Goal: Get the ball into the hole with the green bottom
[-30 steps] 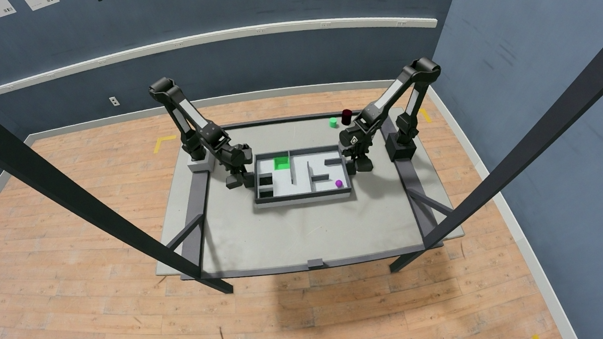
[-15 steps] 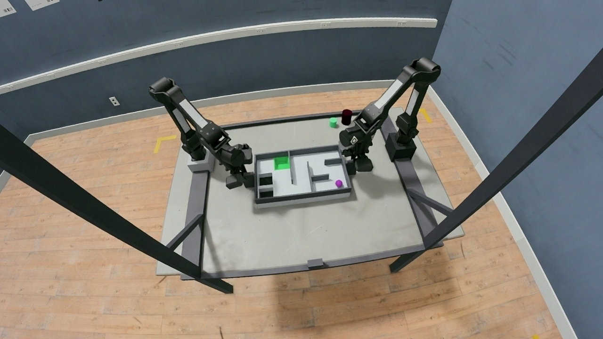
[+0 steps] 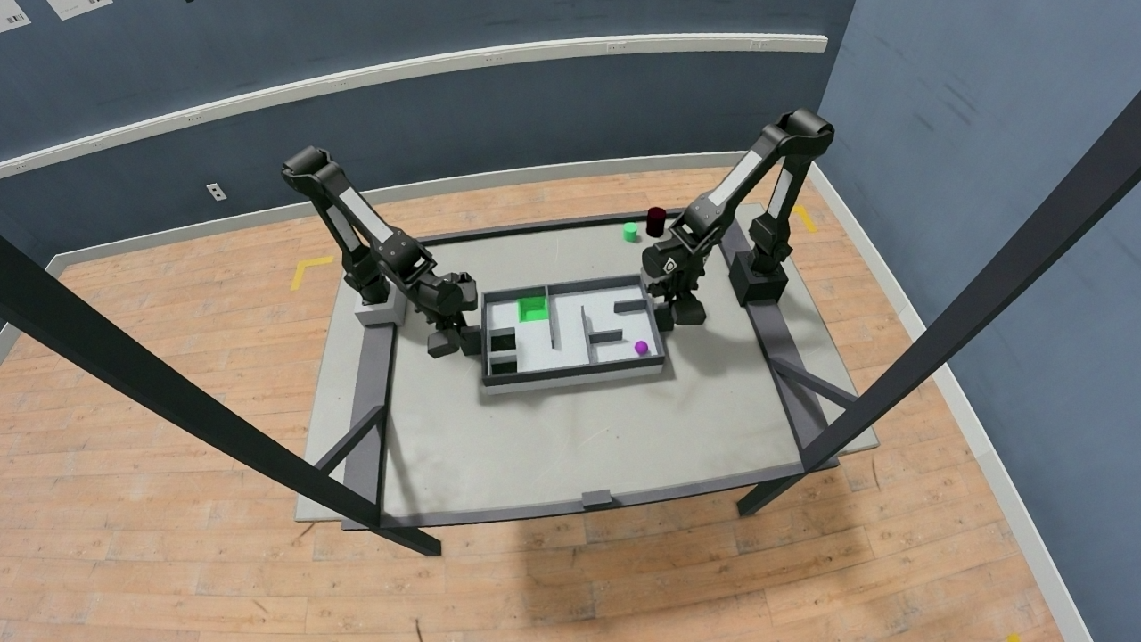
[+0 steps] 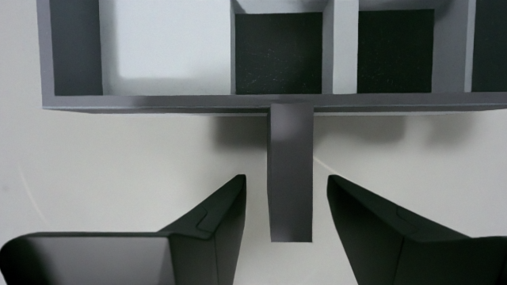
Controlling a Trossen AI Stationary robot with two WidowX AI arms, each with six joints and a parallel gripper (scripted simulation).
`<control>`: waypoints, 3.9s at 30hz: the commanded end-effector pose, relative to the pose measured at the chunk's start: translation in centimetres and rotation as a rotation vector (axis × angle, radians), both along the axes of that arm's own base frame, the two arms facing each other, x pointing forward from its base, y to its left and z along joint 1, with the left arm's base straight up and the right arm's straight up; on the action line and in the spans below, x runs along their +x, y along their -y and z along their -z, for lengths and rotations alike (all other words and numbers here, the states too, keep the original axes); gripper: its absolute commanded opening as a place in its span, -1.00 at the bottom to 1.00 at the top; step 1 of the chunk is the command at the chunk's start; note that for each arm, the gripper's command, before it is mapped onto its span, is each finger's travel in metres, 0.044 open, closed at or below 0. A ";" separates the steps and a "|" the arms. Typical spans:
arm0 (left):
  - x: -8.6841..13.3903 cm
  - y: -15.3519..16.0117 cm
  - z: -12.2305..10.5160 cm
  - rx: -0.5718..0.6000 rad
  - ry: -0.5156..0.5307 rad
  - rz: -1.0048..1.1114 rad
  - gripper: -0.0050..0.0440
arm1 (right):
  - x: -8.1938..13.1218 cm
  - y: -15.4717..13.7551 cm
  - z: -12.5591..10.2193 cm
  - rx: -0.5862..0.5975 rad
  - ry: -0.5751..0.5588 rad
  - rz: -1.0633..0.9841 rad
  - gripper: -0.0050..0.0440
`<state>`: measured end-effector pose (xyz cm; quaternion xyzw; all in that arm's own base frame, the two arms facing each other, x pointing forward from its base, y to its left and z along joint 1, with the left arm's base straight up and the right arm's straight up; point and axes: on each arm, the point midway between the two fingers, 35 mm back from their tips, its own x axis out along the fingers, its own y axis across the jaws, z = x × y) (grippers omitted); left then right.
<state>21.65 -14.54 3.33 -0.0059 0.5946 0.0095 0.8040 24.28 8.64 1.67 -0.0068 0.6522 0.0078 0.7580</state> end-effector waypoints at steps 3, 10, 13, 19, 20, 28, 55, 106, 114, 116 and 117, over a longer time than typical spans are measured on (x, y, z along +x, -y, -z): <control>0.7 0.7 -1.3 -0.031 0.037 0.000 -0.80 | 0.3 0.0 -0.3 0.008 0.011 0.001 -0.06; 0.4 0.4 -0.7 -0.017 0.025 0.000 -0.80 | 0.3 0.0 -0.3 0.008 0.011 0.001 -0.06; 0.5 0.4 -0.7 -0.016 0.026 -0.001 -0.80 | 0.3 0.0 -0.3 0.008 0.012 0.001 -0.06; 0.5 0.2 -0.6 -0.011 0.024 -0.001 -0.81 | 0.3 0.0 -0.3 0.009 0.013 0.001 -0.06; 0.5 0.2 -0.6 -0.010 0.023 0.000 -0.81 | 0.3 0.0 -0.3 0.009 0.014 0.001 -0.06; 0.5 0.1 -0.5 -0.008 0.021 -0.001 -0.85 | 0.3 0.0 -0.4 0.009 0.015 0.001 -0.06; 0.3 -0.2 -0.2 -0.001 0.015 -0.005 -1.00 | 0.3 0.2 -0.2 -0.004 0.014 0.005 -0.82; 0.8 0.8 -3.0 -0.034 0.042 0.007 -1.00 | 0.9 -0.5 -2.8 0.027 0.045 -0.005 -1.00; 0.8 0.6 -3.5 -0.032 0.044 0.003 -1.00 | 0.9 -0.3 -3.3 0.019 0.048 -0.003 -1.00; 0.8 0.6 -3.5 -0.033 0.044 0.002 -1.00 | 0.9 -0.3 -3.3 0.020 0.049 -0.004 -1.00; 0.8 0.7 -3.5 -0.033 0.044 0.001 -1.00 | 0.9 -0.3 -3.3 0.020 0.048 -0.004 -1.00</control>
